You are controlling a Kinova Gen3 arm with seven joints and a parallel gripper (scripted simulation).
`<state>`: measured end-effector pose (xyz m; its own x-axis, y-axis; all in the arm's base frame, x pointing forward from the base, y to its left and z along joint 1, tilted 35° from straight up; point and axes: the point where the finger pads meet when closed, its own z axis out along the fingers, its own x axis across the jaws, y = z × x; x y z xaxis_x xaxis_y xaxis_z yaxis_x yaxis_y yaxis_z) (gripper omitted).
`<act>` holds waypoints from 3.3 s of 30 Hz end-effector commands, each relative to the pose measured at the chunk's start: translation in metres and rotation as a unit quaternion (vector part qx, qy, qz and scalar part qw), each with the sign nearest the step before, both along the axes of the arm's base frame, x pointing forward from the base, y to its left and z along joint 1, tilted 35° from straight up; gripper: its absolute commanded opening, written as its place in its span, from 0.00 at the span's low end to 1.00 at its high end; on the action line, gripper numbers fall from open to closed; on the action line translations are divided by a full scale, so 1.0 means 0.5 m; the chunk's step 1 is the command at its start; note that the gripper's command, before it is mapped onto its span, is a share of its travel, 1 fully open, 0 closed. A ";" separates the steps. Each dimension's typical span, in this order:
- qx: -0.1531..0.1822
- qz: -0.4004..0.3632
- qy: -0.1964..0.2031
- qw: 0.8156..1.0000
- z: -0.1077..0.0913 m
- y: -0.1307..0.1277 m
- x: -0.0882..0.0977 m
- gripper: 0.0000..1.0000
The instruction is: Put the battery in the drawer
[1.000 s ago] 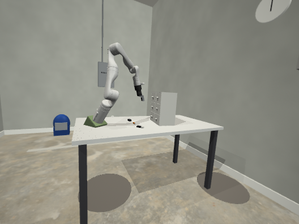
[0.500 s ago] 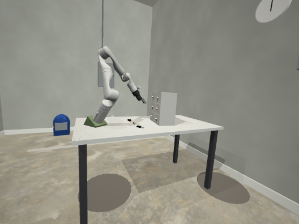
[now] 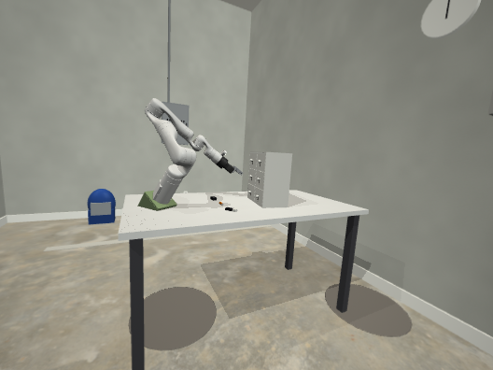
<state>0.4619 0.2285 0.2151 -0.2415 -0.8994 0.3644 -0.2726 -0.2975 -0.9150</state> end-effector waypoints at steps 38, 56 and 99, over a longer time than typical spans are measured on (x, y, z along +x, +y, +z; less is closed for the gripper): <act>-0.063 0.049 -0.123 0.989 -0.027 -0.034 0.039 1.00; -0.063 0.049 -0.123 0.989 -0.027 -0.034 0.039 1.00; -0.063 0.049 -0.123 0.989 -0.027 -0.034 0.039 1.00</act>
<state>0.4816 0.2109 0.2010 -0.2505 -0.8738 0.4169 -0.0119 -0.4278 -0.9038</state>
